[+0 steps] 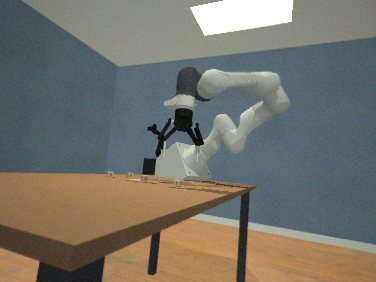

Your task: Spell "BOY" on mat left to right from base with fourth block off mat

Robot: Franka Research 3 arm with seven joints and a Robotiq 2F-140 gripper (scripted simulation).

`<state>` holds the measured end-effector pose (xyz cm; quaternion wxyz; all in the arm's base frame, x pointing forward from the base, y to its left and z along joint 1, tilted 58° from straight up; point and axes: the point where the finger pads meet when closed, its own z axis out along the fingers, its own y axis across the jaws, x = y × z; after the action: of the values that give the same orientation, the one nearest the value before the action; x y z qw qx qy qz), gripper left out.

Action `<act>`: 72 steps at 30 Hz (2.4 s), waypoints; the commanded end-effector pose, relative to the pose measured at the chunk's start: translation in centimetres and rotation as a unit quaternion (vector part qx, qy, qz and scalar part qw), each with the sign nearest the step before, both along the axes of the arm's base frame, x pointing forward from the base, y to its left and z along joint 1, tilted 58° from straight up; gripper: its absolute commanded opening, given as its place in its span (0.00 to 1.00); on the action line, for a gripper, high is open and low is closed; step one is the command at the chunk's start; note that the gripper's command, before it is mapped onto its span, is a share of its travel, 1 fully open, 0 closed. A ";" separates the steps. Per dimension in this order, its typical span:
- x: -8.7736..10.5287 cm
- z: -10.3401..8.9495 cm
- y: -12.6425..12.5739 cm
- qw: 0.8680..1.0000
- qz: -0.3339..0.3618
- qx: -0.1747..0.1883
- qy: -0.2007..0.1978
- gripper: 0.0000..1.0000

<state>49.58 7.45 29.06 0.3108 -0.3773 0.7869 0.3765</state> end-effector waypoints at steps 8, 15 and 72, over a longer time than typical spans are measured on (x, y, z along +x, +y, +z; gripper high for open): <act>-0.1 -0.1 -0.1 0.993 0.060 -0.025 -0.095 1.00; -0.2 -0.1 -0.1 0.987 0.085 -0.035 -0.134 1.00; -0.5 -0.4 0.0 0.872 0.257 -0.102 -0.404 0.37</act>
<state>49.20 7.53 28.68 0.4488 -0.6962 0.5263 0.1921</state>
